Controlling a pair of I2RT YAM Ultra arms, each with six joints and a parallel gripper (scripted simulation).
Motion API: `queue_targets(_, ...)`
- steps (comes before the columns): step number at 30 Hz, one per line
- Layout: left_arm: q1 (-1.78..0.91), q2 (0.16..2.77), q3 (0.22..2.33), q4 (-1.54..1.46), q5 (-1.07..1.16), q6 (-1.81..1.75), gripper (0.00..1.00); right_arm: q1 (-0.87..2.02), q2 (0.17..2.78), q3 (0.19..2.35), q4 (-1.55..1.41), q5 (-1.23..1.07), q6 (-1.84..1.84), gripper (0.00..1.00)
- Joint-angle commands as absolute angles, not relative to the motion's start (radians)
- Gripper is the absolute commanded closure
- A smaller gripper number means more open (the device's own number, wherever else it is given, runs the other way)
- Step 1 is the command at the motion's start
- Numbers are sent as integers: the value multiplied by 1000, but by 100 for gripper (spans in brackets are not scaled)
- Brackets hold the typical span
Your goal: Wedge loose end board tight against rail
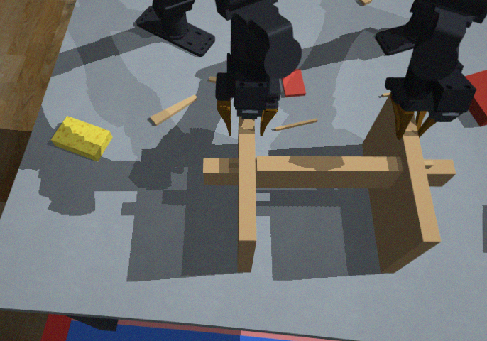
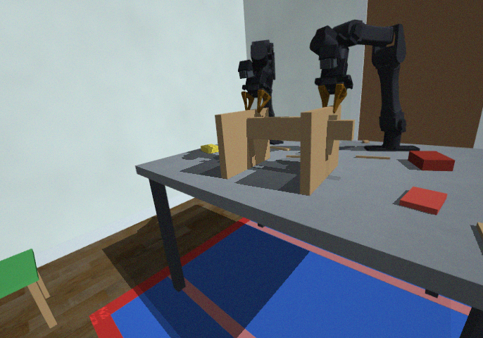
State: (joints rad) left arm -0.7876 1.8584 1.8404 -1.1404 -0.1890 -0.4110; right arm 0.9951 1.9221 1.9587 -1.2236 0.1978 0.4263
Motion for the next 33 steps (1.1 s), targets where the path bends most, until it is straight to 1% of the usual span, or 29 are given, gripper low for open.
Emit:
queue_targets(1, -783, 1819, 1843, -1113, -199, -406, 100, 987, 1873, 1938, -1159, 211, 420, 47)
queue_targets(10, -783, 1819, 1843, -1113, -199, -406, 100, 986, 1864, 1886, -1118, 211, 420, 47)
queue_targets(15, -783, 1819, 1843, -1113, -199, -406, 100, 986, 1860, 1898, -1115, 211, 420, 47)
queue_targets(16, -783, 1819, 1843, -1113, -199, -406, 100, 985, 1861, 1886, -1115, 211, 420, 100)
queue_targets(31, -783, 1819, 1843, -1113, -199, -406, 100, 985, 1853, 1901, -1113, 210, 428, 100)
queue_targets(33, -804, 1816, 1862, -1101, -167, -405, 100, 985, 1853, 1901, -1113, 210, 428, 100)
